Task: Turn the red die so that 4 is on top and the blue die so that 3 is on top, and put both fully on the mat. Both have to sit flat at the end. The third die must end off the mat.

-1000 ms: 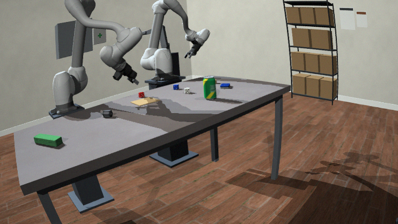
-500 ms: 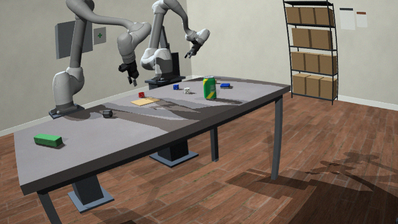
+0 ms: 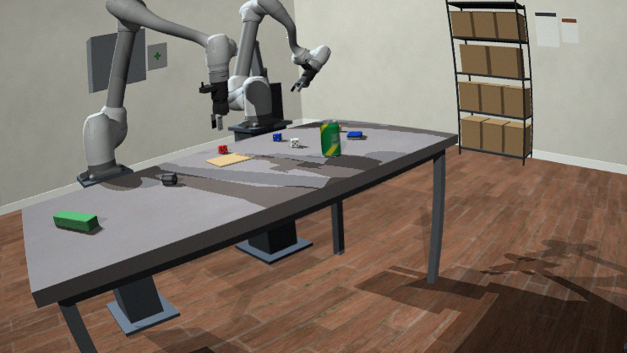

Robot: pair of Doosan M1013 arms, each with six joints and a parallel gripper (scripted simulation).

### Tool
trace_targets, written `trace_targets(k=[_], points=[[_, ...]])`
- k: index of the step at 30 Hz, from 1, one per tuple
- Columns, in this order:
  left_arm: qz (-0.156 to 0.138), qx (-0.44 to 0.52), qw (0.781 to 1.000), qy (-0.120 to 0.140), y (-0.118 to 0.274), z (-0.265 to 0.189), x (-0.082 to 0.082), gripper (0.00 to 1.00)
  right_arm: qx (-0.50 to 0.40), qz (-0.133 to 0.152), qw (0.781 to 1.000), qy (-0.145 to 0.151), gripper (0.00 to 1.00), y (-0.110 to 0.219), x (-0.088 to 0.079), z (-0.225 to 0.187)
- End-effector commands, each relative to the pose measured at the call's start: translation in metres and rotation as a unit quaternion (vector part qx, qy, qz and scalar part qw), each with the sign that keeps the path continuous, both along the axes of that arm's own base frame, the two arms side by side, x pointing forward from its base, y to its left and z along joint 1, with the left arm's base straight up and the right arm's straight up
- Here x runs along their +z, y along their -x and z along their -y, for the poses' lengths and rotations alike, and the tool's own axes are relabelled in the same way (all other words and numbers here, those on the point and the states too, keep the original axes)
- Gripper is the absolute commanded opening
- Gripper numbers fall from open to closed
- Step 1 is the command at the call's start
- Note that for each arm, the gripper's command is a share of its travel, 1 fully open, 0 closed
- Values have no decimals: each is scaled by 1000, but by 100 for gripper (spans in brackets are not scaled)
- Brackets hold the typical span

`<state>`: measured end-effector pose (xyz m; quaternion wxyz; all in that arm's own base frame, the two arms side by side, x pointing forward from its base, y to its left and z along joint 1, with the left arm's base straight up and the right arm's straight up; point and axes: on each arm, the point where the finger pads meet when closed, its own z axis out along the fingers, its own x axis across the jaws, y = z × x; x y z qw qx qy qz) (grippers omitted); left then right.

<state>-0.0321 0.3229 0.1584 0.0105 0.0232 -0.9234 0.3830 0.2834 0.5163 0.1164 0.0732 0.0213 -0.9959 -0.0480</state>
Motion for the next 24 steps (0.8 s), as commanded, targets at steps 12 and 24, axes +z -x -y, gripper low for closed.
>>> trace_targets(k=[12, 24], points=[[0, 0, 1000, -1, 0, 0, 0, 100, -29, 73, 996, 49, 100, -28, 18, -13], [0, 0, 1000, -1, 0, 0, 0, 100, -87, 70, 992, 53, 100, -28, 2, -6]])
